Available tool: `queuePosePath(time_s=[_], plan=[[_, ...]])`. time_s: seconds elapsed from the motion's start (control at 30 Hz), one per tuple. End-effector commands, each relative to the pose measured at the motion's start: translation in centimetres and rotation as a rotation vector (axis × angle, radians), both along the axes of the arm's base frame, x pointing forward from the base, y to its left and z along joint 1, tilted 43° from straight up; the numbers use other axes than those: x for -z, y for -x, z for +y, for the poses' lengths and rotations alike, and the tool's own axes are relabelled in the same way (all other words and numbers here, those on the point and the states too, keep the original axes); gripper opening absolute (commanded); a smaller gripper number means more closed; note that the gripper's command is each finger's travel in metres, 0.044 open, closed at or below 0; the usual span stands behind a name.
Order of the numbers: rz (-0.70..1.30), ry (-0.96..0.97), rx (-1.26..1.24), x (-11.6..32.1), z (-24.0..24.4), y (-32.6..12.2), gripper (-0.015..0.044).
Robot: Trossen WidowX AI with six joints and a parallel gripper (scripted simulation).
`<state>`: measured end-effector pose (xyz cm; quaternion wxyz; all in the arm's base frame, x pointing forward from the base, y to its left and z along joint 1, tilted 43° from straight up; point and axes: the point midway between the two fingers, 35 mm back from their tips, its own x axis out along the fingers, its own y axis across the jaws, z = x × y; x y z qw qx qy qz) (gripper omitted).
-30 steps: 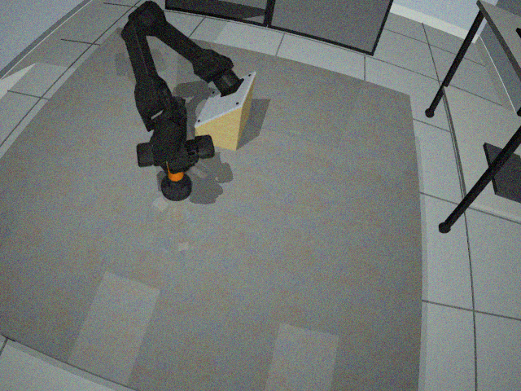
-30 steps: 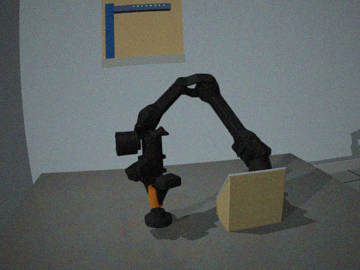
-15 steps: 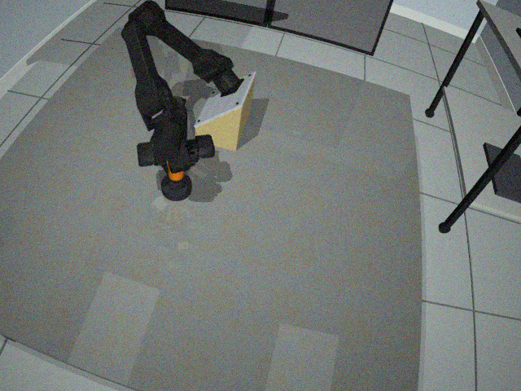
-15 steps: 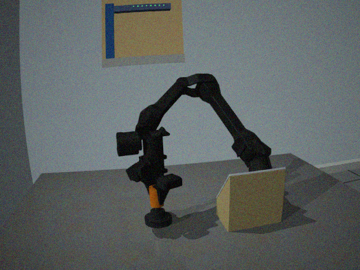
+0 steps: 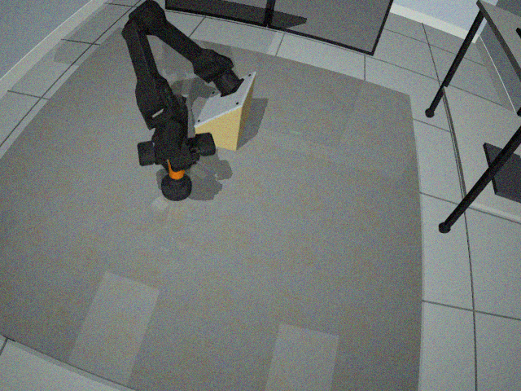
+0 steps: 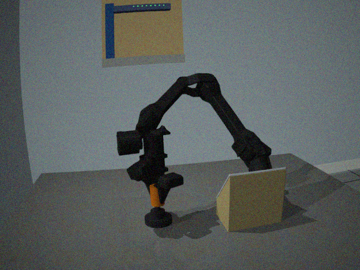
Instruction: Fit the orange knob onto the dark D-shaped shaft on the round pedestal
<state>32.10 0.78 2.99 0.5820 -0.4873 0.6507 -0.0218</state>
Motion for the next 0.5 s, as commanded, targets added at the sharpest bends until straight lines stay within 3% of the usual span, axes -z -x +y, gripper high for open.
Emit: queuePosePath(time_s=[0.0,0.47], plan=[[0.017,0.0,-0.025,-0.09,0.26,-0.18,0.0],[0.017,0.001,-0.025,-0.1,0.01,-0.72,0.0]])
